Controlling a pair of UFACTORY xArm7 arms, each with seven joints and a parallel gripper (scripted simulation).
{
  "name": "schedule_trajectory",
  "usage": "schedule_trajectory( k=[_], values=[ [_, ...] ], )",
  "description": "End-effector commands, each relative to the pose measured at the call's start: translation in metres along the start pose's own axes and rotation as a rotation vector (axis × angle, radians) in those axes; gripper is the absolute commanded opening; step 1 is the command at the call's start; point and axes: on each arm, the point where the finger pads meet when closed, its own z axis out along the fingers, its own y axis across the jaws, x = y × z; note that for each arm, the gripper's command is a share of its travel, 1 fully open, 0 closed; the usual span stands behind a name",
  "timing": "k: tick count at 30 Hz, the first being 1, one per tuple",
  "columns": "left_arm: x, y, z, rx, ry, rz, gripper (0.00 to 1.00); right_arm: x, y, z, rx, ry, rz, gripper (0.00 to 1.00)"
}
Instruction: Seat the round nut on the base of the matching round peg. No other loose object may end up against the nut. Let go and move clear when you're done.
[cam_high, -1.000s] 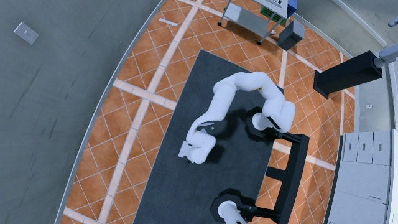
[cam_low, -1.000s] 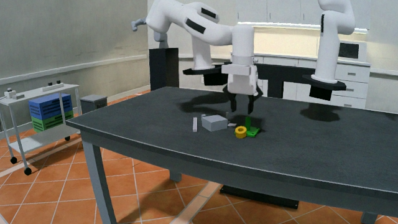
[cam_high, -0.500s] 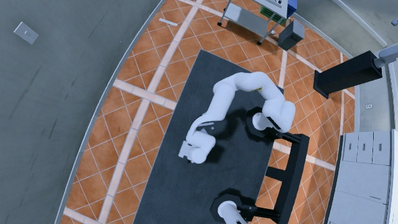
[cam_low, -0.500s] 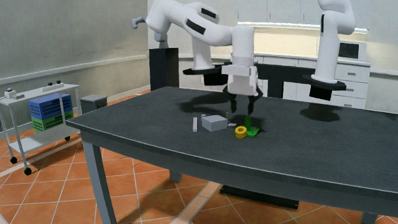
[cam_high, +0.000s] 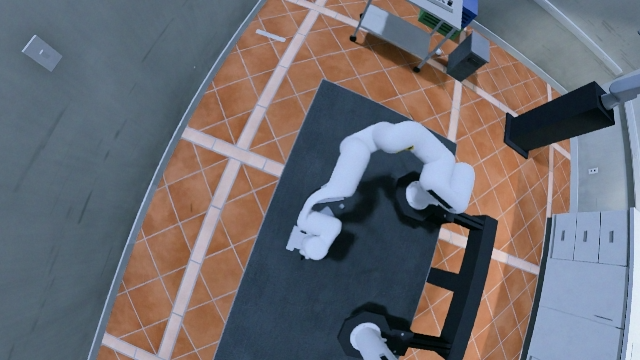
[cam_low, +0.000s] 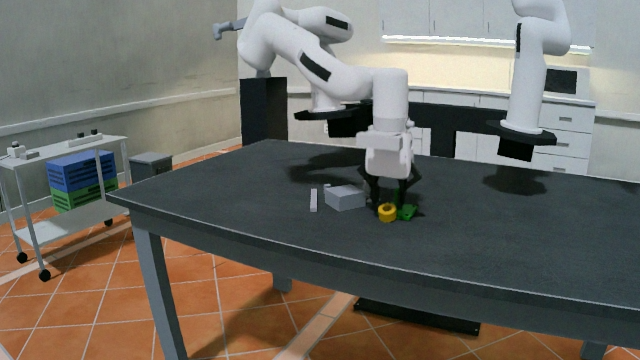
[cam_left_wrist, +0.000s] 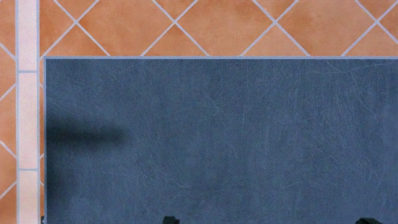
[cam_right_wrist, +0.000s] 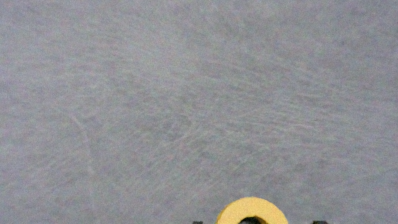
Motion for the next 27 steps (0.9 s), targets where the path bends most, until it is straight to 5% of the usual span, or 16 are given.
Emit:
schedule_trajectory(
  k=[1,8,9,27],
  values=[
    [0.0004,0.0001,-0.0007,0.0,0.002,0.0,1.0,0.0006,-0.0009,0.0142,0.001,0.002,-0.001,0.6],
    [0.0004,0.0001,-0.0007,0.0,0.002,0.0,1.0,0.0001,-0.0006,0.019,0.0,0.003,-0.002,0.6],
    [0.0004,0.0001,-0.0007,0.0,0.002,0.0,1.0,0.0001,-0.0006,0.019,0.0,0.003,-0.002,0.0],
    [0.0004,0.0001,-0.0007,0.0,0.002,0.0,1.0,0.0001,-0.0006,0.019,0.0,0.003,-0.002,0.0]
  ],
)
